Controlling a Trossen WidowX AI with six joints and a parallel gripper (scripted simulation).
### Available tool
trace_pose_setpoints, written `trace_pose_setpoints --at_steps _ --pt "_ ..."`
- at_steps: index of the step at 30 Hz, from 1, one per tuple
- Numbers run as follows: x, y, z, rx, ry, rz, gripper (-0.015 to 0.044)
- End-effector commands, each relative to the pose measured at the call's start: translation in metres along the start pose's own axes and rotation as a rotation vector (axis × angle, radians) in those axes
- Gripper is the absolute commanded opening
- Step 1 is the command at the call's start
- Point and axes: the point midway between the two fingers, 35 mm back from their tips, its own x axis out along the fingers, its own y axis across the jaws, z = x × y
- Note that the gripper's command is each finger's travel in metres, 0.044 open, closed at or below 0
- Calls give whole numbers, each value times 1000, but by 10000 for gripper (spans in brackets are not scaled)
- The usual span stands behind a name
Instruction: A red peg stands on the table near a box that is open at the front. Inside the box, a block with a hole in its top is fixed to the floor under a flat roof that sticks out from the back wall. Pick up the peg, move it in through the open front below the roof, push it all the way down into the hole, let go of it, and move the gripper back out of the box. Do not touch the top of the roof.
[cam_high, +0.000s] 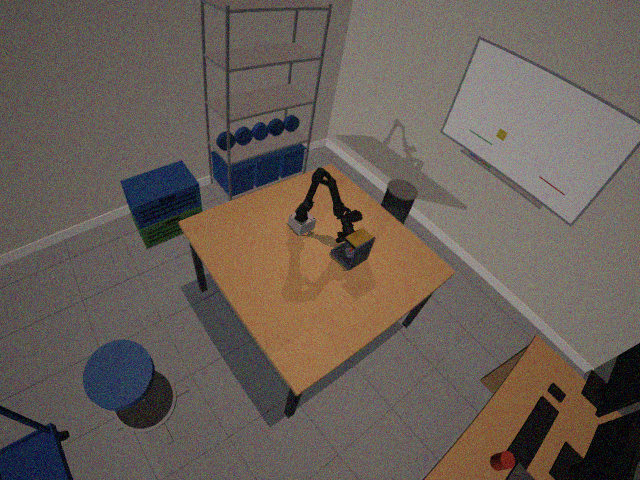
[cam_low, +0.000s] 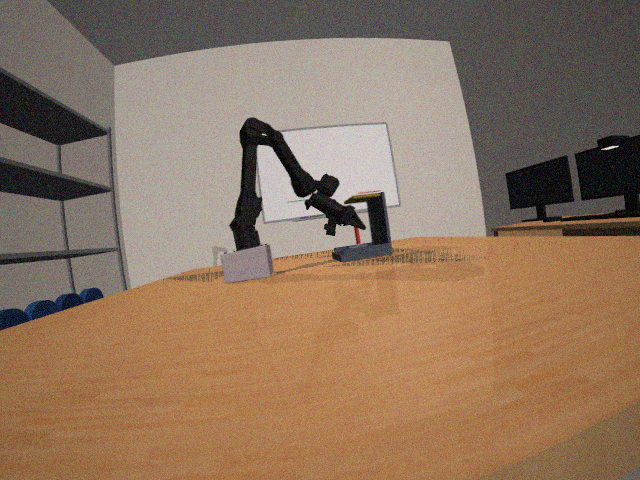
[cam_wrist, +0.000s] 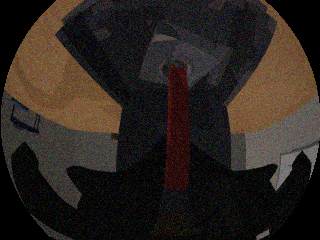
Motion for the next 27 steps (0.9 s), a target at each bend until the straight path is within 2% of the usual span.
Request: trace_pose_setpoints --at_steps 1,27 --pt "3 2 9 -13 -17 5 0" --pt "15 1 19 -13 -17 5 0"
